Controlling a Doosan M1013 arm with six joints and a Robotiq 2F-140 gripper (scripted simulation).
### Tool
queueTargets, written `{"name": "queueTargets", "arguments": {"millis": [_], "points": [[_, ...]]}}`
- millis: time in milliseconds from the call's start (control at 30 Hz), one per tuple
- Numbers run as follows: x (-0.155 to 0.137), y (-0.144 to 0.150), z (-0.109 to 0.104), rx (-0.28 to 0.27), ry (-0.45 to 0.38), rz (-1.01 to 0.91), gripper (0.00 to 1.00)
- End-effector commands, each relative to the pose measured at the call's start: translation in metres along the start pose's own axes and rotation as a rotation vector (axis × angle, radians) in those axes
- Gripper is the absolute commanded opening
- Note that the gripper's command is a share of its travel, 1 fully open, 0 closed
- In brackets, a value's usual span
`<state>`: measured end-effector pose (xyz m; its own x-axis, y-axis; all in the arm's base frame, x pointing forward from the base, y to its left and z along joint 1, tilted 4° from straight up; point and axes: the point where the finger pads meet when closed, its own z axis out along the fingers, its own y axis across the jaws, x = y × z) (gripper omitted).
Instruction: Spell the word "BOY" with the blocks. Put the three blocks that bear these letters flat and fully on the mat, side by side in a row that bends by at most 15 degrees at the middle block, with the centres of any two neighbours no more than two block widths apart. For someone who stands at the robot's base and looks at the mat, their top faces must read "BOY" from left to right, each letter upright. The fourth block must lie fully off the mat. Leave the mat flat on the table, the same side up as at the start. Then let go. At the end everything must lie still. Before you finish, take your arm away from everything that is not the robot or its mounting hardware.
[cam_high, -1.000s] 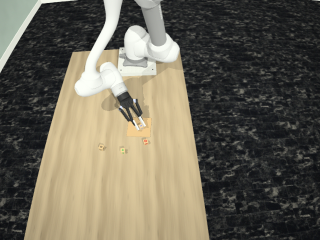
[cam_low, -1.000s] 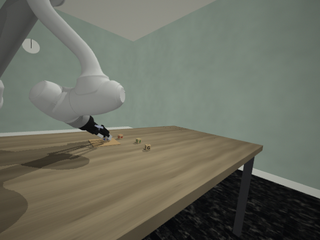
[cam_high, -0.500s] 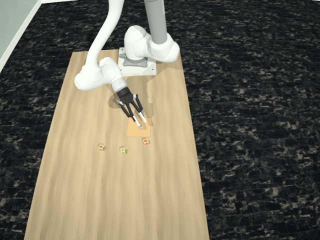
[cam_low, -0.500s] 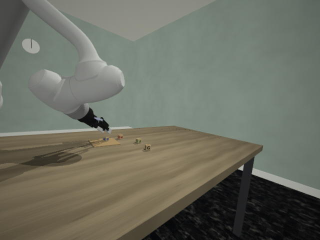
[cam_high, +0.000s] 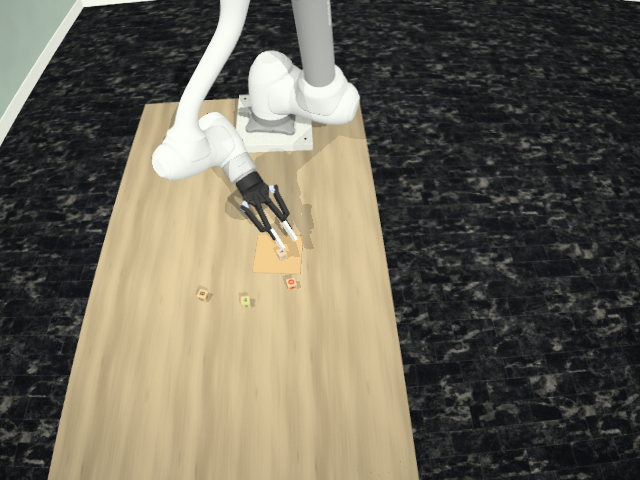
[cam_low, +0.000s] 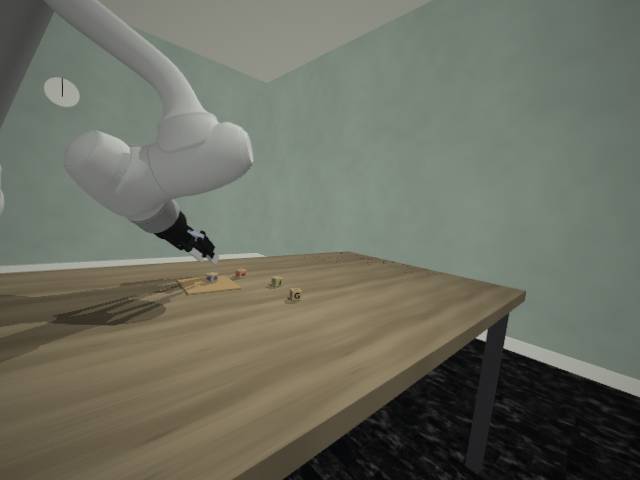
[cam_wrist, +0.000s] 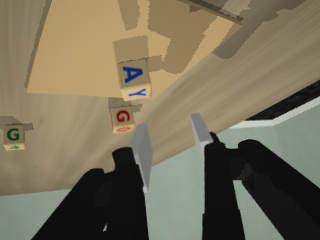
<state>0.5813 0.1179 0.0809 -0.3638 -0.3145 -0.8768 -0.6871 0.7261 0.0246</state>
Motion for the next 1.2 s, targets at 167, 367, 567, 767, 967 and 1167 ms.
{"name": "queueTargets", "arguments": {"millis": [167,367,567,767,967,1167], "points": [[-0.014,0.051,0.019,-0.225,0.128,0.048,0.25],[-0.013,0.068,0.021,-0.292,0.206,0.063,0.25],[-0.006,0.086,0.019,-0.369,0.379,0.082,0.25],[0.001,0.088,0.013,-0.379,0.533,0.085,0.25],[0.004,0.079,0.007,-0.345,0.673,0.08,0.25],[0.001,0.06,0.0,-0.268,0.802,0.066,0.25]]}}
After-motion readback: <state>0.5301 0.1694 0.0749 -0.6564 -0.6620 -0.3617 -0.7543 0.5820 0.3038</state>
